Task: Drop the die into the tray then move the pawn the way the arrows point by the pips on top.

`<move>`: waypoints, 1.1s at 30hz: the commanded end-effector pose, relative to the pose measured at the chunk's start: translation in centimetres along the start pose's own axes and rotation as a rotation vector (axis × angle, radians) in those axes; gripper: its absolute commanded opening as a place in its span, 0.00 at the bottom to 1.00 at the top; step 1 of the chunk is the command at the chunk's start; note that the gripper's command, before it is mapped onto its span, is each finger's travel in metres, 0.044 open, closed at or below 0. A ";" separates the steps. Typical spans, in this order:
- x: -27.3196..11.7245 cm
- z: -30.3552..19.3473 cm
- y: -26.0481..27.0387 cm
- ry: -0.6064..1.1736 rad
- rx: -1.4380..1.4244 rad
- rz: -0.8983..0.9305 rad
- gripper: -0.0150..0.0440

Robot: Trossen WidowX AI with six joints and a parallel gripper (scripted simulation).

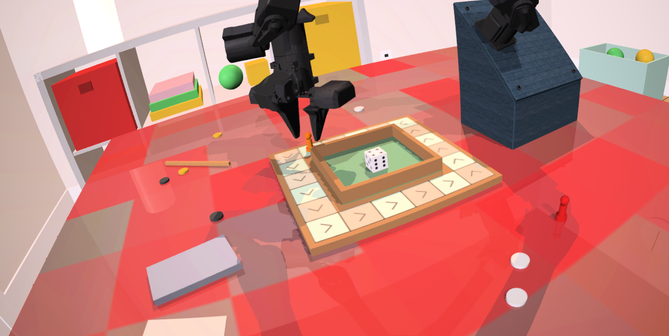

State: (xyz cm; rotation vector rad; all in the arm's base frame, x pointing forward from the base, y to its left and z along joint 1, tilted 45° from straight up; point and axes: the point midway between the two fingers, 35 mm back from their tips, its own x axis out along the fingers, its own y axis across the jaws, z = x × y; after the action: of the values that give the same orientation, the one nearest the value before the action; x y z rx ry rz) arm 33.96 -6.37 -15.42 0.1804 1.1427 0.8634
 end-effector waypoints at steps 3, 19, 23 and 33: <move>1.1 -0.1 0.2 0.000 0.004 0.007 0.59; 1.3 -0.1 0.3 0.000 0.004 0.008 0.28; 0.8 0.0 0.2 0.001 0.004 0.007 0.25; -7.5 0.4 -0.5 0.005 0.005 -0.001 0.25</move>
State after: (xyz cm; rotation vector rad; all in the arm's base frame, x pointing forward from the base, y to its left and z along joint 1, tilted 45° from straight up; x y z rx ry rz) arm 33.73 -10.16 -11.64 0.1875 1.1496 0.8628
